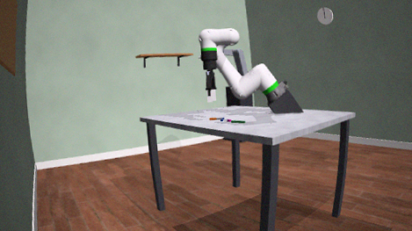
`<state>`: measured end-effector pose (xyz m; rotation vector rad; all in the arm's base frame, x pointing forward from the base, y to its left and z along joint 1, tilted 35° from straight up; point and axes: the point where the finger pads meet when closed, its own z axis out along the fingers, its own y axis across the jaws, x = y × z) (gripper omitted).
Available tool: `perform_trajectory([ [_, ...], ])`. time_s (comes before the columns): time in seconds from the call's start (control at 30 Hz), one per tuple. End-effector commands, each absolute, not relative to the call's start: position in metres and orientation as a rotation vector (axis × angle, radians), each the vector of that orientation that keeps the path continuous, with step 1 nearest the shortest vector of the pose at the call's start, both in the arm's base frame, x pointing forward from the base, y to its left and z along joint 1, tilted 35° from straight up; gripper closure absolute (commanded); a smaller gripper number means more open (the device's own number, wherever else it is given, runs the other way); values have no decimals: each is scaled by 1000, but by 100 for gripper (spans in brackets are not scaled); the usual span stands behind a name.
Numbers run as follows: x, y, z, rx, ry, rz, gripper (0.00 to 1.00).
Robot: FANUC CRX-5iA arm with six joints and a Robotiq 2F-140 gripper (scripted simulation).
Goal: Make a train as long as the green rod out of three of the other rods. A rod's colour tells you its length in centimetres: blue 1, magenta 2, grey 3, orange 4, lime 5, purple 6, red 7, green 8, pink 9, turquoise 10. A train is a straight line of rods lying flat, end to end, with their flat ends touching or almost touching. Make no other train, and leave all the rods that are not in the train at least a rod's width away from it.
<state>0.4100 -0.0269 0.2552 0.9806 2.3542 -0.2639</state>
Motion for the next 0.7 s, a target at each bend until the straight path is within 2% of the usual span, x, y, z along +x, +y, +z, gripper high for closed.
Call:
perform_trajectory([
  [0.0,410,-27,255,980,2354,-263,0],
  [0.67,401,-19,272,980,2354,-264,0],
])
